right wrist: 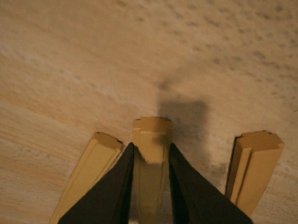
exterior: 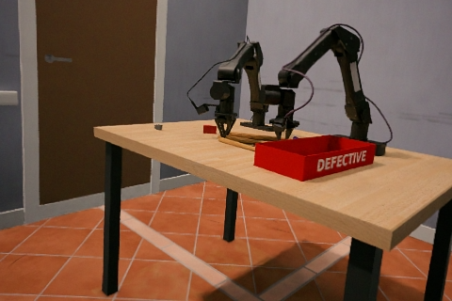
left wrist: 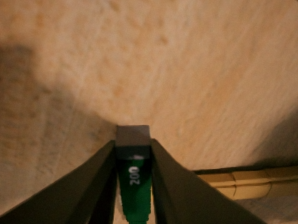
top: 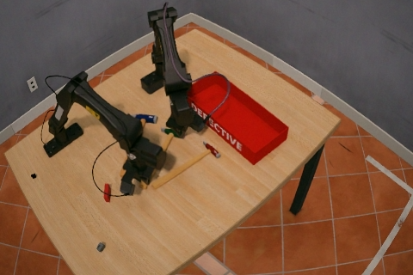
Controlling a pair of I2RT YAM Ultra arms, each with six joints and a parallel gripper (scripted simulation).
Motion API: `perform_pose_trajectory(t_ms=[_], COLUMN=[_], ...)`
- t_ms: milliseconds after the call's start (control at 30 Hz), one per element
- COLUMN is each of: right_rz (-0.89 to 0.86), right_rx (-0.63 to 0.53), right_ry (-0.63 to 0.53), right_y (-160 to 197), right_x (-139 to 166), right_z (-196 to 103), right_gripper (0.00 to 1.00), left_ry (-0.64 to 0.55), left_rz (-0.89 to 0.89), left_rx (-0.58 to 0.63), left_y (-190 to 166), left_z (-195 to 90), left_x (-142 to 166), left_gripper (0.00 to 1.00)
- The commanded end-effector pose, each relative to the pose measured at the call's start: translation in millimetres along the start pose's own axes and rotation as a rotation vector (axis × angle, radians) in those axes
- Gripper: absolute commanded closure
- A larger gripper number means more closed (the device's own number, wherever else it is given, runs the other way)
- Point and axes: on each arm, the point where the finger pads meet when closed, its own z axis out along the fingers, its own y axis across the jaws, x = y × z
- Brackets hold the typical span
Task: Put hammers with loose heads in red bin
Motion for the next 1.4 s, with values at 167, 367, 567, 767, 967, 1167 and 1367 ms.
perform_pose_trajectory(t_ms=[167, 367, 567, 767, 967, 1167, 1367], right_rz=[0.01, 0.019, 0.025, 0.021, 0.022, 0.025, 0.015], right_rx=[-0.011, -0.014, -0.018, -0.019, -0.019, -0.006, -0.004], right_ry=[-0.072, -0.093, -0.102, -0.109, -0.109, -0.108, -0.074], right_y=[4, 5, 6, 6, 6, 1, 1], right_x=[-23, -29, -33, -32, -33, -32, -22], right_z=[1, 0, -1, -1, -1, -2, -2], right_gripper=[0.79, 0.79, 0.79, 0.79, 0.79, 0.79, 0.79], left_ry=[0.013, 0.031, 0.033, -0.006, -0.009, -0.009, -0.009], left_rz=[-0.003, -0.004, -0.004, 0.001, 0.002, 0.002, -0.002], left_rx=[-0.083, -0.119, -0.127, 0.002, 0.012, 0.012, 0.037], left_y=[27, 37, 40, 38, 38, 38, 26], left_z=[-3, -3, -3, -4, -5, -5, -4], left_x=[5, 9, 10, -1, -1, -1, -2], left_gripper=[0.88, 0.88, 0.88, 0.88, 0.88, 0.88, 0.88])
